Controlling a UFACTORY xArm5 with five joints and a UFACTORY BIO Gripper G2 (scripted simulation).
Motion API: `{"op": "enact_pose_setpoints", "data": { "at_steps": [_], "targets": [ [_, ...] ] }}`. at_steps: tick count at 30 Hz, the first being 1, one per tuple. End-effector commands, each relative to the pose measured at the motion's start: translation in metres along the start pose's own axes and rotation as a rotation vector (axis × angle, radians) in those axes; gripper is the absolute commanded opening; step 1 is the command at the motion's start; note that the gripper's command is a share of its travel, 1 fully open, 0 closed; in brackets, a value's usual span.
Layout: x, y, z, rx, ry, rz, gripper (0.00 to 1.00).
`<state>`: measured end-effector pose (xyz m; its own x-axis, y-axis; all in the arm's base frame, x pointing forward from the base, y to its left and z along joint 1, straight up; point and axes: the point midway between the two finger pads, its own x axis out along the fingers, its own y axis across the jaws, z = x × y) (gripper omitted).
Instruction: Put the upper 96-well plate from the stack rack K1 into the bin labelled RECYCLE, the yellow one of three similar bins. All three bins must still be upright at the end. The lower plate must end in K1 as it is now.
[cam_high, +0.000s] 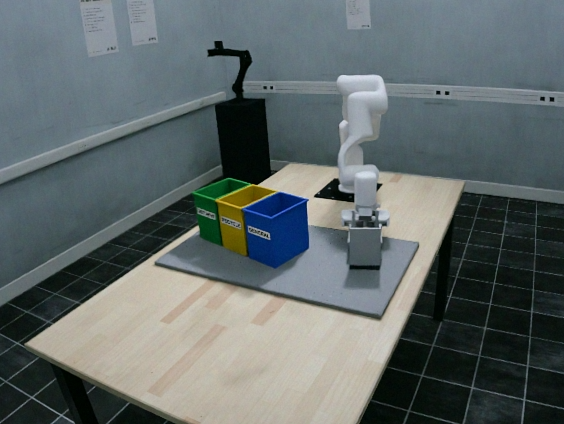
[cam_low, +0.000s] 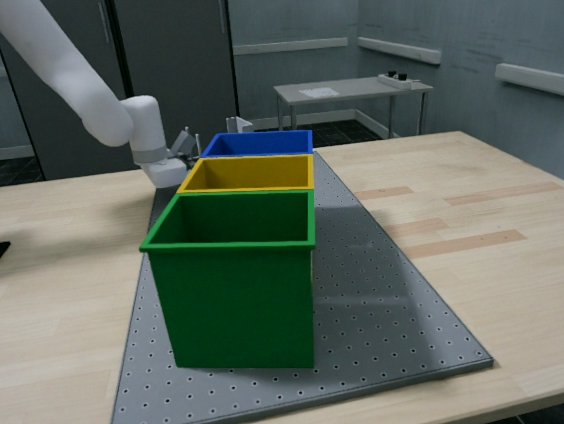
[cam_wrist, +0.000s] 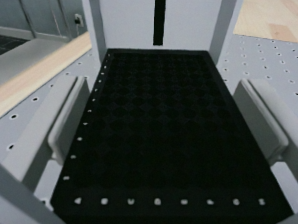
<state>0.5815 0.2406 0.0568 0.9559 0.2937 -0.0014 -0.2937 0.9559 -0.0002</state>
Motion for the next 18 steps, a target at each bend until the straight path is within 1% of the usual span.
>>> {"op": "enact_pose_setpoints", "data": {
  "at_steps": [1,18],
  "targets": [
    [0.001,0.000,0.005,0.003,-0.003,0.000,0.00],
    [0.001,0.000,0.015,0.003,-0.003,0.000,0.00]
  ]
}}
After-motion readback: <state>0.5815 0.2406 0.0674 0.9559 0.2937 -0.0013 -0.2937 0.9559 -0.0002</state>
